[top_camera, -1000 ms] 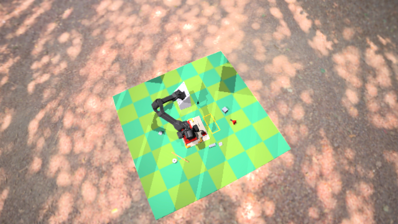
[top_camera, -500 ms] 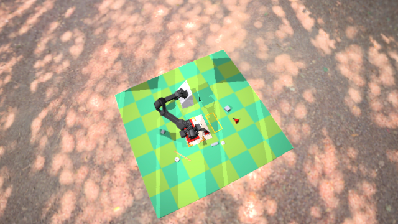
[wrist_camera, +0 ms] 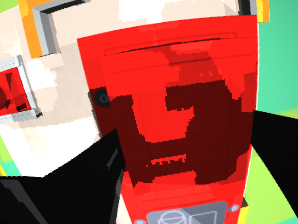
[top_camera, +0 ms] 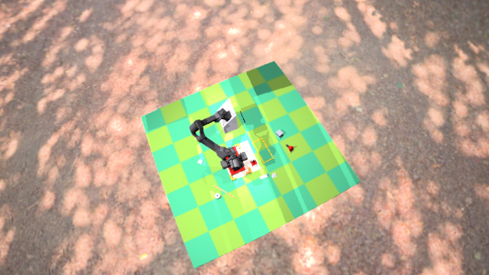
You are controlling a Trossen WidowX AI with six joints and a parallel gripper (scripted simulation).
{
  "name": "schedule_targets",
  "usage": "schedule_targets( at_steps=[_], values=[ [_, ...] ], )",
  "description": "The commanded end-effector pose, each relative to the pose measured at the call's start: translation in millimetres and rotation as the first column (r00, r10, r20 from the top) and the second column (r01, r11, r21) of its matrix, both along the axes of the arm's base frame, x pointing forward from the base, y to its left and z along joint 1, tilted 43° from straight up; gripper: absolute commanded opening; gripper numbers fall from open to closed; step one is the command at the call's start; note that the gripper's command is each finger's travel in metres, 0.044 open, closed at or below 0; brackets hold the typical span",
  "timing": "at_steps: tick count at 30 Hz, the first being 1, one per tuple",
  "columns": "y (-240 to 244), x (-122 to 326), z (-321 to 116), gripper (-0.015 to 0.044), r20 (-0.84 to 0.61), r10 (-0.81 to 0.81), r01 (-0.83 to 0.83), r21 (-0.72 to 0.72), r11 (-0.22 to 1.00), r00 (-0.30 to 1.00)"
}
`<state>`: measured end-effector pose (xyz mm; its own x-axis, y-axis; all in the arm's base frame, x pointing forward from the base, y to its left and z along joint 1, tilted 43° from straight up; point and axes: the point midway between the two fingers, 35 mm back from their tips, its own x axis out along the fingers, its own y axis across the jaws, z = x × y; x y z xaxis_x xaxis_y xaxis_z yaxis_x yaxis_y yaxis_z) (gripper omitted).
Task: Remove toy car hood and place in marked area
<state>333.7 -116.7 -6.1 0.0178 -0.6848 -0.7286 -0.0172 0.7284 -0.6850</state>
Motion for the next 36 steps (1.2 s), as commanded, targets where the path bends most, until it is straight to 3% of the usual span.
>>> schedule_targets(
  at_steps=[1,5,36],
  values=[
    [2,1,2,0.0091,0.002,0.000,0.000,0.000,1.000,1.000],
    [4,1,4,0.0000,0.002,0.001,-0.001,0.000,1.000,1.000],
    [18,0,19,0.0000,0.002,0.001,-0.001,0.001,1.000,1.000]
  ],
)
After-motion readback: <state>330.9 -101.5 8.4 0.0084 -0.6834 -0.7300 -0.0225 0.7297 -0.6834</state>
